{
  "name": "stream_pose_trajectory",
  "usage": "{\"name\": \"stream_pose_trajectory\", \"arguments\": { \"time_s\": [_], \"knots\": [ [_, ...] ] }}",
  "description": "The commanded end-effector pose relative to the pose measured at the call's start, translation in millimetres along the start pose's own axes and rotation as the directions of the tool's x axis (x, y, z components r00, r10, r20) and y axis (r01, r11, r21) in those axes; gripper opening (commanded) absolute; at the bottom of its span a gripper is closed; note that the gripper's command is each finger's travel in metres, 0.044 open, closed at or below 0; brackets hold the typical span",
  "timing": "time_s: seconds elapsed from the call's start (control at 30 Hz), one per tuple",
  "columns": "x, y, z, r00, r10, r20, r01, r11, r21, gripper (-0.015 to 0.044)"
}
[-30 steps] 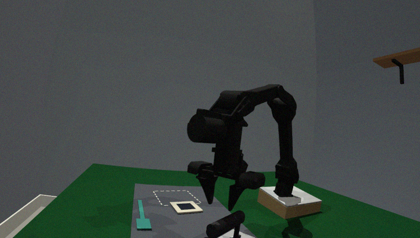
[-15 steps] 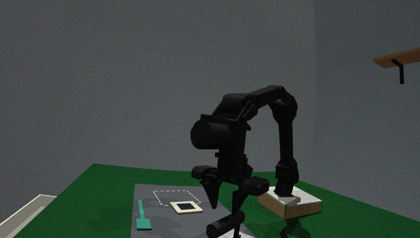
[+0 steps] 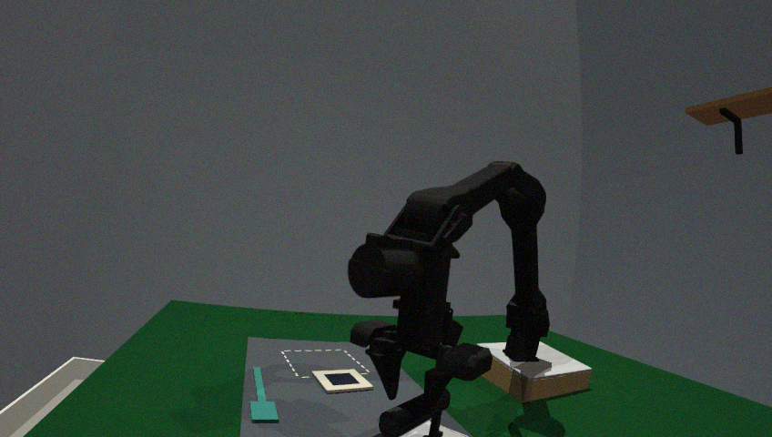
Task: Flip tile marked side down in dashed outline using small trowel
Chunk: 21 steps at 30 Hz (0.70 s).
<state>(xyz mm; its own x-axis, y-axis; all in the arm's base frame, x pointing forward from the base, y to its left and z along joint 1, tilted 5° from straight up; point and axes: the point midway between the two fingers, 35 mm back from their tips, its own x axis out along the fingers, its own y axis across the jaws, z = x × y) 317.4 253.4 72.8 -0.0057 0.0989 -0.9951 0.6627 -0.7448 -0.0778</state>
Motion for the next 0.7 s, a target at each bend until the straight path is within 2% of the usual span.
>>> {"name": "stream_pose_trajectory", "arguments": {
  "time_s": [0.0,0.17,0.67],
  "knots": [
    [6.5,0.4,0.9,1.000,0.003,0.004,-0.003,1.000,0.003,0.0270],
    [12.1,0.4,1.3,1.000,0.003,0.004,-0.003,1.000,0.003,0.0270],
    [12.1,0.4,1.3,1.000,0.003,0.004,-0.003,1.000,0.003,0.0170]
  ]
}}
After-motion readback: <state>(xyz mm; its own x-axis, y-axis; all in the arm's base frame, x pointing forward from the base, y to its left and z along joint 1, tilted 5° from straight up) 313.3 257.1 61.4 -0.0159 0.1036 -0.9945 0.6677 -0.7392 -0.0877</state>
